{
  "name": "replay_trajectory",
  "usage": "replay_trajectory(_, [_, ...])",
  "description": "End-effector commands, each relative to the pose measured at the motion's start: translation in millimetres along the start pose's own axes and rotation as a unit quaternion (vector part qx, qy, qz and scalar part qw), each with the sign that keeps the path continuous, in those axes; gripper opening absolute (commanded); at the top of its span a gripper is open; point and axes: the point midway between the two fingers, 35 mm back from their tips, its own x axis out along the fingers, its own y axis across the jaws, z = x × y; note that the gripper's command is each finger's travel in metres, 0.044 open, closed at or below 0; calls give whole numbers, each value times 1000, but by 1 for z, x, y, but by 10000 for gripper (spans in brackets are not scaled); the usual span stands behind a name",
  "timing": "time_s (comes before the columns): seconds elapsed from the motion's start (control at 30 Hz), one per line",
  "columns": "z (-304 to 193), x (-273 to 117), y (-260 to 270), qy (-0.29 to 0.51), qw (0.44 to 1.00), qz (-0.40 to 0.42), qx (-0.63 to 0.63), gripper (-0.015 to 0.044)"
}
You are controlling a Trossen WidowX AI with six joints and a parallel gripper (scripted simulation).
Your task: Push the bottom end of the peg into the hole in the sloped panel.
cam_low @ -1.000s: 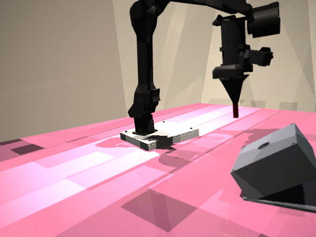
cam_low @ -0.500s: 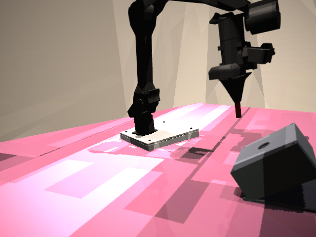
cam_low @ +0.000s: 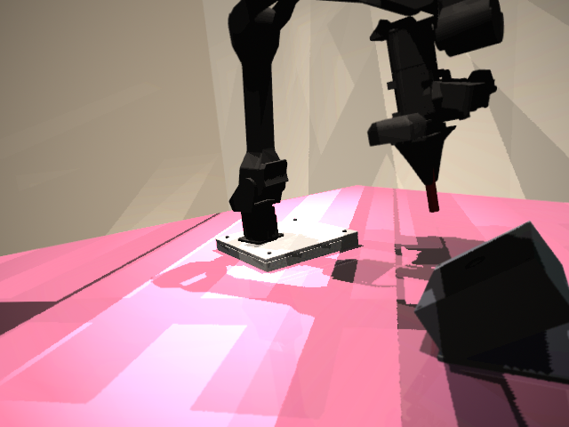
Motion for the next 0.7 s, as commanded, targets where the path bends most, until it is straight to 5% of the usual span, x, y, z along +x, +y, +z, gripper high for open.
replay_trajectory(0.0, [3,-2,-4,-8,1000,6,15,0])
replay_trajectory(0.67, [15,-10,-29,-38,995,25,84,0])
